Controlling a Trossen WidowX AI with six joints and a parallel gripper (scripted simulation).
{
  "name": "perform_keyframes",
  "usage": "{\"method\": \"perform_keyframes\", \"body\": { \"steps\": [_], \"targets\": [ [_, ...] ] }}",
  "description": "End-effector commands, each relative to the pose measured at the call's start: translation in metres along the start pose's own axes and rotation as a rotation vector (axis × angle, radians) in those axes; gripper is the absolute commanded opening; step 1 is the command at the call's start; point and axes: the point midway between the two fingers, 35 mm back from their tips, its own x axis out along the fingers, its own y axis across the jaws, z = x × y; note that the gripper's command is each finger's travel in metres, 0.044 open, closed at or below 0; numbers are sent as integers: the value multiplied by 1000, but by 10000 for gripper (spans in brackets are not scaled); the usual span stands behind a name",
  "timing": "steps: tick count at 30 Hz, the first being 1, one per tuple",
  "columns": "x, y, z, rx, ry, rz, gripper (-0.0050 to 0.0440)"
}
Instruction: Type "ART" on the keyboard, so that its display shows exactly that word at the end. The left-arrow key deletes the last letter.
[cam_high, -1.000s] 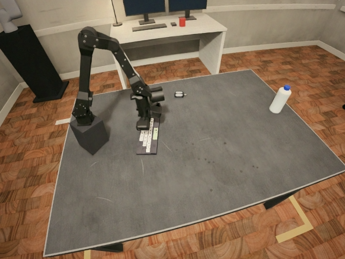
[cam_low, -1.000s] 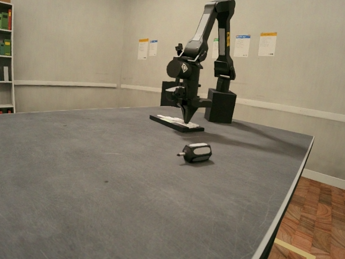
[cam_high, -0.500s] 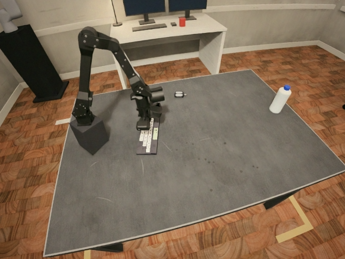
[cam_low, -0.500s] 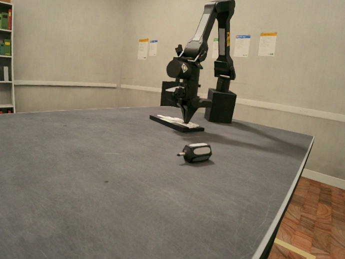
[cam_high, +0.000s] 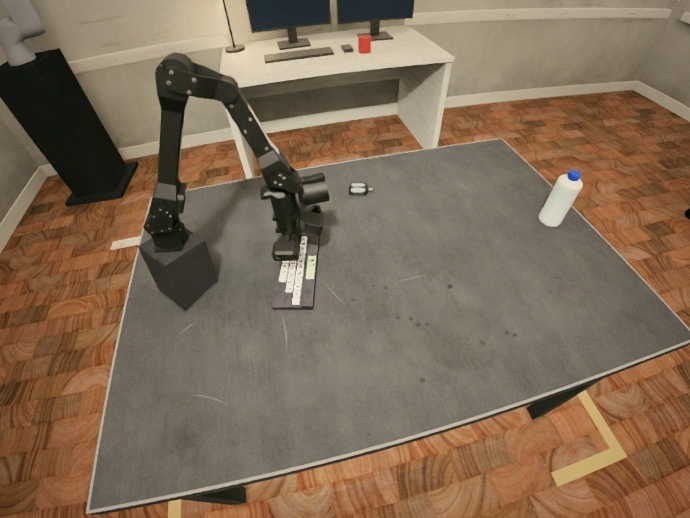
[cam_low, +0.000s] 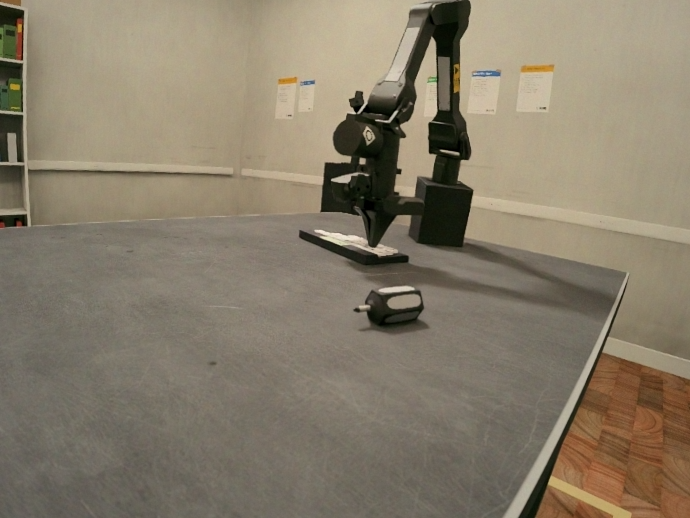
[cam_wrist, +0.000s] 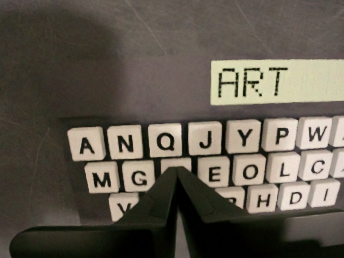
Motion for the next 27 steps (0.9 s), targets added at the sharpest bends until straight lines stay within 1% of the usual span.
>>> {"method": "perform_keyframes", "body": {
  "steps": [1,5,6,10,13,16,27],
  "targets": [
    [-12,3,10,-3,-37,7,-50],
    [-39,2,9,-4,-37,8,-50],
    [-41,2,9,-4,-37,8,-50],
    [-39,2,5,-4,-36,8,-50],
    [-33,0,-13,0,-25,5,-50],
    [-31,-3,-29,0,-22,2,-50],
    [-31,-4,-30,0,-22,2,-50]
  ]
}}
